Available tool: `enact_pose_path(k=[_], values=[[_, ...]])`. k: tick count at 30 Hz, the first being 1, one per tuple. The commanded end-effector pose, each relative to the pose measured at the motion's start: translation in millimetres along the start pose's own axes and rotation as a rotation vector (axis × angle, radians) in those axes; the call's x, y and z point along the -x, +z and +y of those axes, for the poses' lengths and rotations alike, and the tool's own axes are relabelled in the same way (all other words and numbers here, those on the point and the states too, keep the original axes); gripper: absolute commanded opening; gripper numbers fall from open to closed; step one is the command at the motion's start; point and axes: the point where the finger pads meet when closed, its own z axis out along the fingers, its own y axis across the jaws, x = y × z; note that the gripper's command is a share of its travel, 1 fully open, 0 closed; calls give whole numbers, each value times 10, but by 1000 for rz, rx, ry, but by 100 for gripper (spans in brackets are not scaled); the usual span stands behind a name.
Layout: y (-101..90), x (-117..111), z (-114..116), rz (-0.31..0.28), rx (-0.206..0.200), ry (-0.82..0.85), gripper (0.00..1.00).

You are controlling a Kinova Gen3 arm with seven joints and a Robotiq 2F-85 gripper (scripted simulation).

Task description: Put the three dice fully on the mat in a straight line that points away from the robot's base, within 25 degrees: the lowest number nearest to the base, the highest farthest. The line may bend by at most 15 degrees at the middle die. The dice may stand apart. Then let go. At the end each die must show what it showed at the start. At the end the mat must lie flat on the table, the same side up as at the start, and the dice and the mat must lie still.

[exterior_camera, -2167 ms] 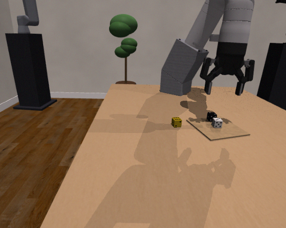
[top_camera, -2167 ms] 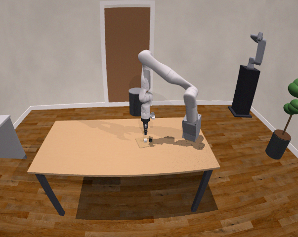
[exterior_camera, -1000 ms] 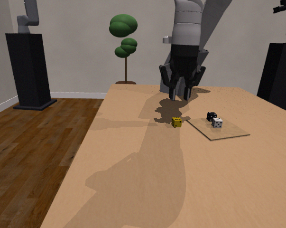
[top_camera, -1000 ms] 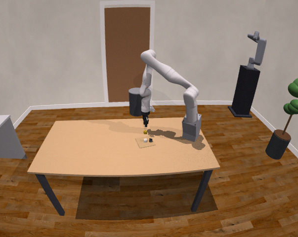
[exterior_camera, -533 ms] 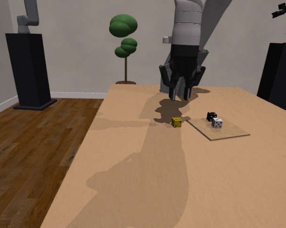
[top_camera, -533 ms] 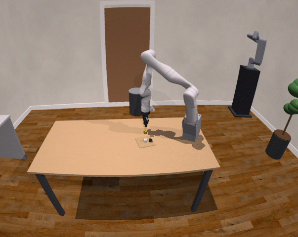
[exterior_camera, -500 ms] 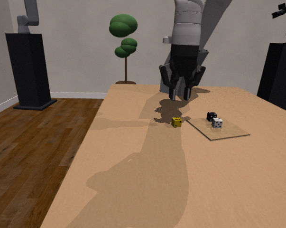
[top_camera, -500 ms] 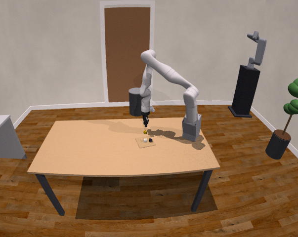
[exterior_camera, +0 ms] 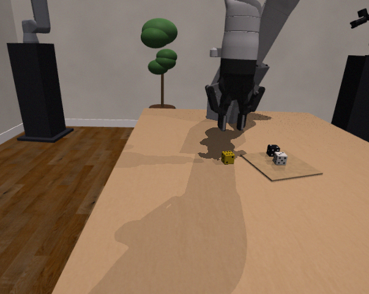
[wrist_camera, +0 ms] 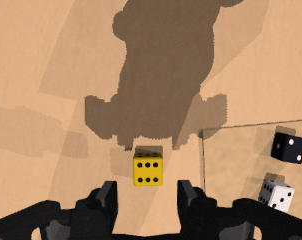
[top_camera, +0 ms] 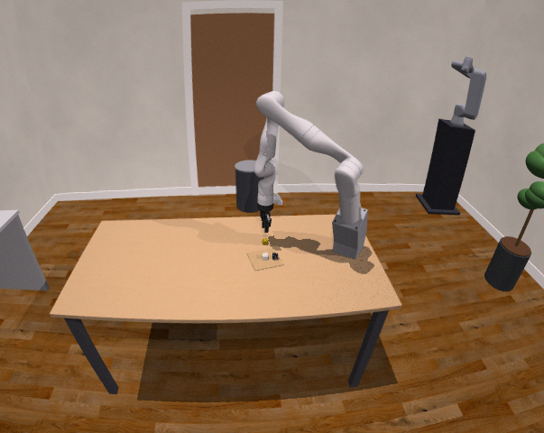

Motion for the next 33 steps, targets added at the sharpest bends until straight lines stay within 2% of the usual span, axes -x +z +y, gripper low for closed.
enact_pose_path(k=[1, 33], values=[[15, -1, -1, 0, 0, 0, 41], [404, 0, -1, 0, 0, 0, 41]])
